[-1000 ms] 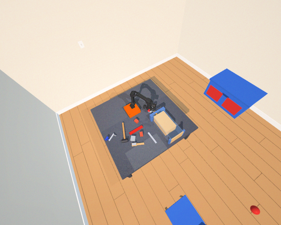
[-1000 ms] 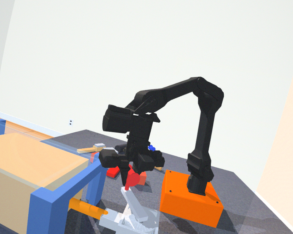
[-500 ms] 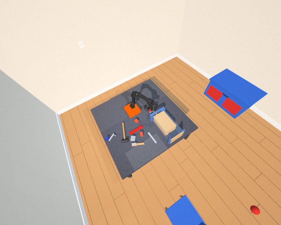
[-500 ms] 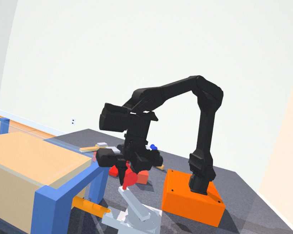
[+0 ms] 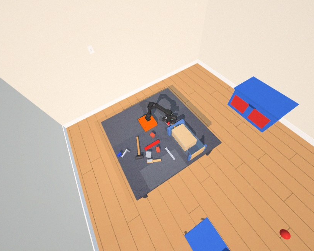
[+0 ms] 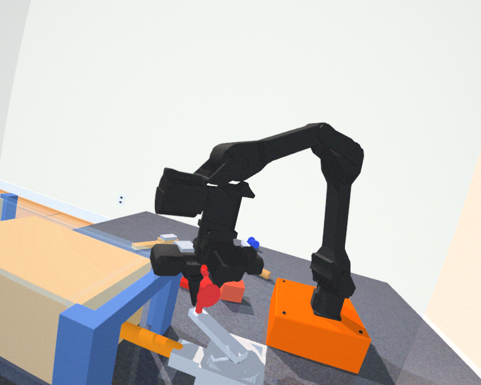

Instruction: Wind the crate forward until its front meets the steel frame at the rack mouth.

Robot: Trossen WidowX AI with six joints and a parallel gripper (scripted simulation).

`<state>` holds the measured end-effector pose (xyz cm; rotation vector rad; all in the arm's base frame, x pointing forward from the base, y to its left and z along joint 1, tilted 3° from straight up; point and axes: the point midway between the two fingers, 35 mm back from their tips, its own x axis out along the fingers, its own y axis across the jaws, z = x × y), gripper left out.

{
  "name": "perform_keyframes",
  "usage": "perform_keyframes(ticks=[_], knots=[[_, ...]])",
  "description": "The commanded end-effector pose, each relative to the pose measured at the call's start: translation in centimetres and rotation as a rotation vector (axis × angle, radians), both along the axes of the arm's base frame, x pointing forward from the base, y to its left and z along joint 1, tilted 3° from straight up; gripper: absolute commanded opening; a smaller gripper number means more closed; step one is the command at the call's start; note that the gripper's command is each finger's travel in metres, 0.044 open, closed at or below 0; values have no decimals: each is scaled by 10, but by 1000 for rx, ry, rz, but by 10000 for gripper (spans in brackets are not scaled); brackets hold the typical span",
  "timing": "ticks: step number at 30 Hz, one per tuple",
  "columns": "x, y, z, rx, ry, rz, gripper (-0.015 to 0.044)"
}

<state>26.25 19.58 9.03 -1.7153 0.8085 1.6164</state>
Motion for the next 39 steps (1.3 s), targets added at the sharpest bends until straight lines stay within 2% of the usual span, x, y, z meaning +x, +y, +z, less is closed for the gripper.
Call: perform_keyframes(ticks=[1, 39], knots=[[7, 16, 1, 31, -18, 6, 0], [15, 60, 4, 35, -18, 6, 0]])
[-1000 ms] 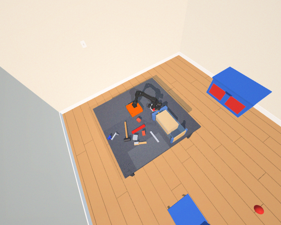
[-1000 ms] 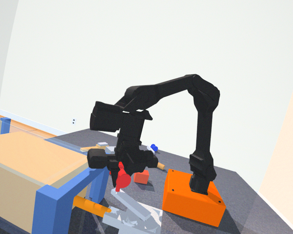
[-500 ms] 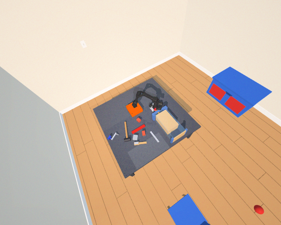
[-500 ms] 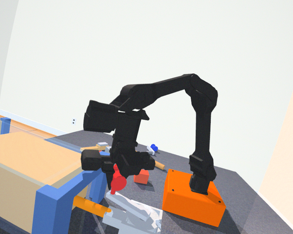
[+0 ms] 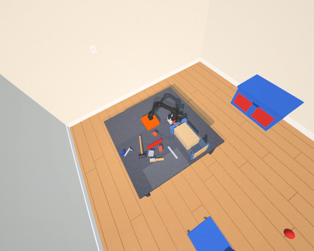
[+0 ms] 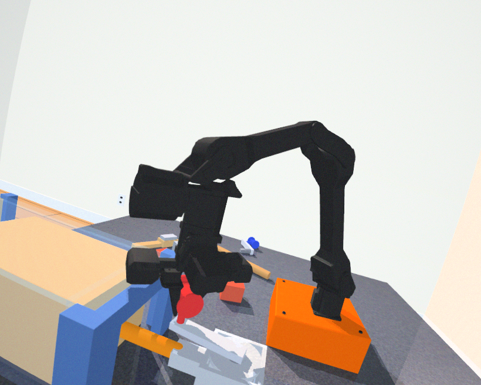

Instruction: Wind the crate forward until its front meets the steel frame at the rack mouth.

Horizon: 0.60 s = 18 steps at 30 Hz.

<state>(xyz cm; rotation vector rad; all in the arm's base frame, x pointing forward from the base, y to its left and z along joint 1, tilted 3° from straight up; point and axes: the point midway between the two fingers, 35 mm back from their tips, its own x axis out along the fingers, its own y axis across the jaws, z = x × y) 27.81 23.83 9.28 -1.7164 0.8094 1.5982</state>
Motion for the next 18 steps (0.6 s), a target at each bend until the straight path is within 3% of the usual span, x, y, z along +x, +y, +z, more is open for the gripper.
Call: perform_keyframes(ticks=[1, 18], knots=[[-1, 19, 1, 34, -6, 17, 0], [-4, 39, 2, 35, -6, 17, 0]])
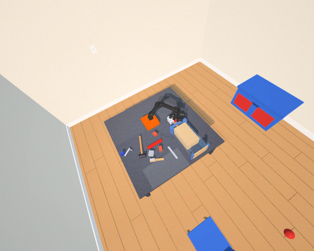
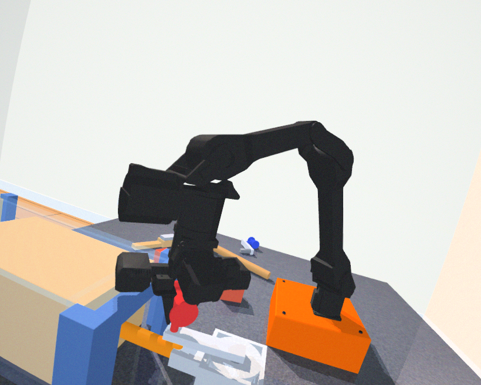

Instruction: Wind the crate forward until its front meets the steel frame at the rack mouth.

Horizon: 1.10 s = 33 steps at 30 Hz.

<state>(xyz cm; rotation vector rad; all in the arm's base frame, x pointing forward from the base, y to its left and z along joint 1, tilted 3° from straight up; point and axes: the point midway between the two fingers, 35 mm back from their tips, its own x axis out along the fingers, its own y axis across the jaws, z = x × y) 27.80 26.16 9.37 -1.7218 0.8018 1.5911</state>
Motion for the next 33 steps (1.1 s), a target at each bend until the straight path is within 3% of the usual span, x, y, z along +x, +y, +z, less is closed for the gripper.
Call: perform_keyframes(ticks=[1, 33], knots=[[-4, 17, 1, 33, 3, 15, 0], [-22, 51, 1, 36, 4, 15, 0]])
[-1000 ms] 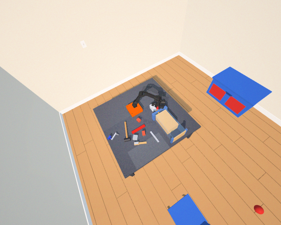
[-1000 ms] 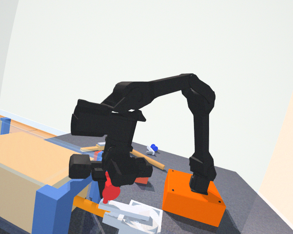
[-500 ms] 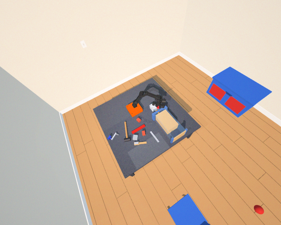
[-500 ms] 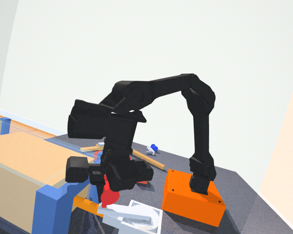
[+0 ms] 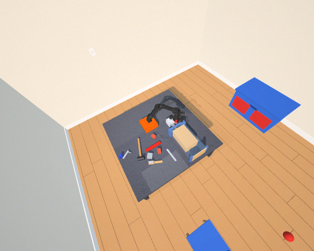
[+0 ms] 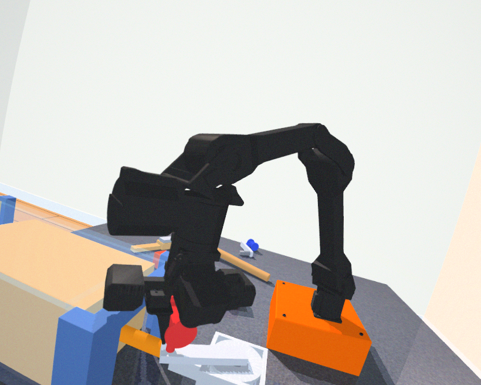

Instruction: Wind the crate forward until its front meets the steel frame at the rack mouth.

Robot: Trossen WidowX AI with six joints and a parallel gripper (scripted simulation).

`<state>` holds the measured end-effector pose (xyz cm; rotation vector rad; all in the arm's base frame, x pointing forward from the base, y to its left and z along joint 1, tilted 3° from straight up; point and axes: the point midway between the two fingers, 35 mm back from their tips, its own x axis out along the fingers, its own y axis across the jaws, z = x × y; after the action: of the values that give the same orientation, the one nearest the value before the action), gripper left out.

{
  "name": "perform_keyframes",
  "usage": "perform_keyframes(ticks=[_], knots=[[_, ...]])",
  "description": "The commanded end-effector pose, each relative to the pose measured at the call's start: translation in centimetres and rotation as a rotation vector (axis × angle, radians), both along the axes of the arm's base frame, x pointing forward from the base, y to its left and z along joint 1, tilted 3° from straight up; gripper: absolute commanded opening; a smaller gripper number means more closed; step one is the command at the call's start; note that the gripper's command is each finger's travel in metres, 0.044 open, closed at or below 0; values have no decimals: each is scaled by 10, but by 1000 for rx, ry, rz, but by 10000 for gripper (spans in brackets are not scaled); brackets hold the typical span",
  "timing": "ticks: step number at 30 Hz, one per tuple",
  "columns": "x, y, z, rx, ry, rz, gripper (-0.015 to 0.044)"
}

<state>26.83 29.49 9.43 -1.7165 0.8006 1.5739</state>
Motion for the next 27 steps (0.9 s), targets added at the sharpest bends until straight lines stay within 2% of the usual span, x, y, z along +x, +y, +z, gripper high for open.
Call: perform_keyframes(ticks=[1, 27], knots=[[-13, 19, 0, 30, 14, 27, 0], [-36, 40, -1, 32, 16, 27, 0]])
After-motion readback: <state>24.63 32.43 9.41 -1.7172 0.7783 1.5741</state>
